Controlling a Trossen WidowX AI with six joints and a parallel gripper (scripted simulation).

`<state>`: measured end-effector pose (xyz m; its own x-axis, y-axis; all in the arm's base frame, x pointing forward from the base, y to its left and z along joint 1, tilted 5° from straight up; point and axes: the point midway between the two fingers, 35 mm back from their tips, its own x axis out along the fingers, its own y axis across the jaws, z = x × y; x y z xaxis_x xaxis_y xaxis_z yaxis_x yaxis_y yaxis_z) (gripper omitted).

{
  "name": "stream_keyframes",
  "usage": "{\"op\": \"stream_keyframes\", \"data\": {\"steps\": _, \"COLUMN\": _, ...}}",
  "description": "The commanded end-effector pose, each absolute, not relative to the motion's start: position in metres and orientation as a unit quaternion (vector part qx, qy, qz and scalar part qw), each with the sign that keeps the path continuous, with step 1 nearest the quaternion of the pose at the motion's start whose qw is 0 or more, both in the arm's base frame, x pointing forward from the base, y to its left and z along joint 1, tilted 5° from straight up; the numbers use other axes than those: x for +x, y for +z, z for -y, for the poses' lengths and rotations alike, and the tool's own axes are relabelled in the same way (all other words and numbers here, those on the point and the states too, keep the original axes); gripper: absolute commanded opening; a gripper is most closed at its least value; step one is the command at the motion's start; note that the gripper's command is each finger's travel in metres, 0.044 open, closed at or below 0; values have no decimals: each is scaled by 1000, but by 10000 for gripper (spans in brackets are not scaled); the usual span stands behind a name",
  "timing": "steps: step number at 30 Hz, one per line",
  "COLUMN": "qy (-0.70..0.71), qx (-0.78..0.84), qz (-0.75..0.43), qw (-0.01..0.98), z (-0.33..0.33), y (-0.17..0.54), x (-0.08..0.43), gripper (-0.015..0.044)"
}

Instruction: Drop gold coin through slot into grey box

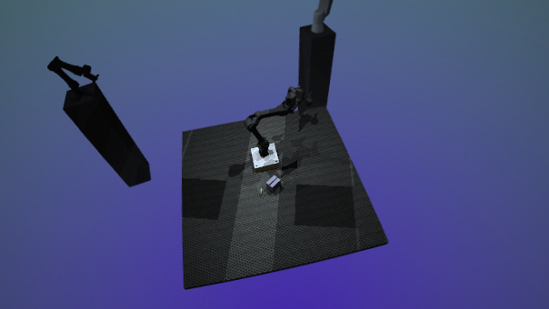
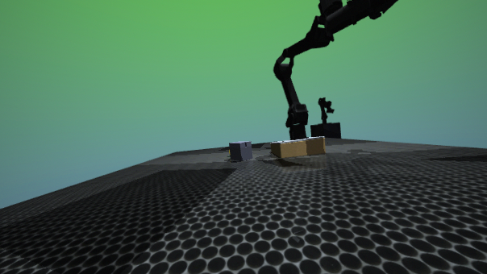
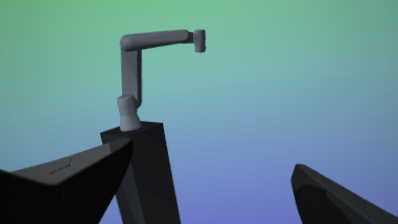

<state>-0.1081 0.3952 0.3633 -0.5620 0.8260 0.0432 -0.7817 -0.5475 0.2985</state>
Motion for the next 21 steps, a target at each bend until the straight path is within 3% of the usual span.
{"op": "stream_keyframes", "data": {"steps": 1, "qy": 874, "qx": 89, "qz": -124, "qw": 462, "z": -395, "y": 363, "x": -106, "gripper": 374}}
{"op": "stream_keyframes", "data": {"steps": 9, "qy": 788, "qx": 65, "qz": -170, "qw": 589, "z": -411, "y": 331, "x": 0, "gripper": 164}}
{"op": "stream_keyframes", "data": {"steps": 21, "qy": 562, "qx": 33, "qz": -278, "qw": 778, "z": -369, "y": 263, "x": 196, "gripper": 161}}
